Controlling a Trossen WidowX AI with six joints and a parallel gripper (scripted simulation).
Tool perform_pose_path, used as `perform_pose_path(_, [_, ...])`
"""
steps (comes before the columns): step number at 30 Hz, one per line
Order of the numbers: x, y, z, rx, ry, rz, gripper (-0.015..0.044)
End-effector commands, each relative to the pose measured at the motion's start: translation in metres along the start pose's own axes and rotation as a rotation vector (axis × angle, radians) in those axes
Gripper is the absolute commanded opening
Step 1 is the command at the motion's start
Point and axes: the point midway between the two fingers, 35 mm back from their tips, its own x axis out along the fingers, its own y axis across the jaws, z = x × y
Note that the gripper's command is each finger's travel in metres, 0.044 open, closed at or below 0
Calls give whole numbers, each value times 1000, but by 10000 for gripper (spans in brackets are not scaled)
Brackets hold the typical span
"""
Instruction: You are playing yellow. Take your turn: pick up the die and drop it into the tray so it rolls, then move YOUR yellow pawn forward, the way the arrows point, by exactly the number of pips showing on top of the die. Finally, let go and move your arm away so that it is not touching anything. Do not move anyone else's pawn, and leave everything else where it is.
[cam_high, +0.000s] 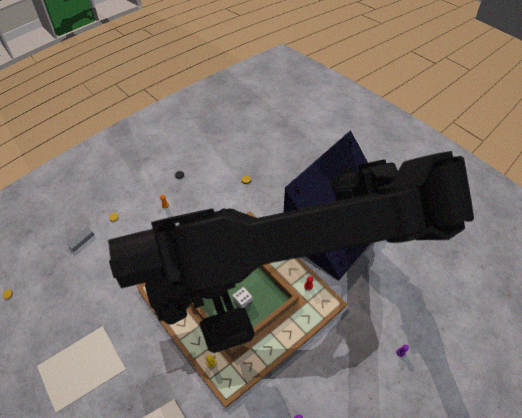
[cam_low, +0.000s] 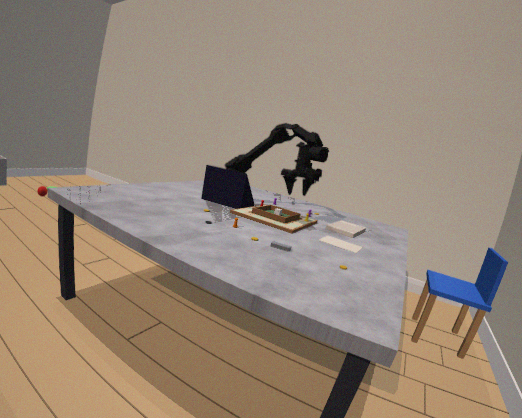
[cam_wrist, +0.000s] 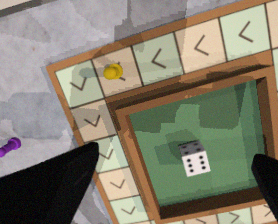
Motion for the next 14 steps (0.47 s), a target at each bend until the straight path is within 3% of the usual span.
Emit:
perform_pose_path(1, [-26,-41,-51,-127,5,-11,440])
perform_pose_path(6, [-38,-70,-104,-258,17,1,440])
perform_pose_path(7, [-30,-45,-51,-133,-7,-5,440])
perform_pose_path(14, [-30,-45,-51,-133,-7,-5,440])
